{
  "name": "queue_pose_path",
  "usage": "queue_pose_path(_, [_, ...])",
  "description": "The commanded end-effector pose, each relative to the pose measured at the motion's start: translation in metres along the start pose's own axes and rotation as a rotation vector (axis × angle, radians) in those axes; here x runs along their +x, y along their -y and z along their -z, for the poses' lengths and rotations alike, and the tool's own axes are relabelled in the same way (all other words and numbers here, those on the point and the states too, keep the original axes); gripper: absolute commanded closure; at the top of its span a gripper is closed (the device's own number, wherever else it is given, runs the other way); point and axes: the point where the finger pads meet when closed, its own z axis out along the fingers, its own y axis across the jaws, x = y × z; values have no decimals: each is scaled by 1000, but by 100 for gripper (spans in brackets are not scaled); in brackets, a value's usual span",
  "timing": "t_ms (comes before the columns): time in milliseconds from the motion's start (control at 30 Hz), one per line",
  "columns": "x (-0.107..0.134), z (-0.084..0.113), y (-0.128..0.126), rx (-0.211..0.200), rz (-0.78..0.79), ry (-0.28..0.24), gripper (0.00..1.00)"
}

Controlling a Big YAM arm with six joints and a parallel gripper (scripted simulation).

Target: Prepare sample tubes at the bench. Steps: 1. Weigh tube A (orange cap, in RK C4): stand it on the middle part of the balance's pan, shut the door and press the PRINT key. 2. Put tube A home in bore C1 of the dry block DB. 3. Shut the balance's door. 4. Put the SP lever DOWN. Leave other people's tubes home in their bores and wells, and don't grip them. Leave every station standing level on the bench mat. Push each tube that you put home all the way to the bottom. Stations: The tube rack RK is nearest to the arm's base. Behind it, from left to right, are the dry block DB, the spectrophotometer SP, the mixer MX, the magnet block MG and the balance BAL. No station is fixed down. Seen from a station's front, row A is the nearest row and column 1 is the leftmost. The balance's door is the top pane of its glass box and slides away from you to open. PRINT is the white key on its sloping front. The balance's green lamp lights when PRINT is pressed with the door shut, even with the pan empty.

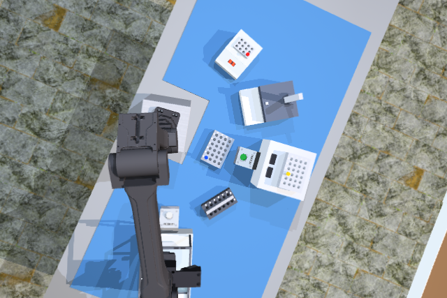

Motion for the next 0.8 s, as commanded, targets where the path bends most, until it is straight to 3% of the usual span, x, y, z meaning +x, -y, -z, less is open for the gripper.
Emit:
queue_pose_path(0, [-4,31,25,70,-7,3,70])
queue_pose_path(33, [-4,20,27,52,-9,1,70])
queue_pose_path(767, [-4,26,27,67,-10,2,70])
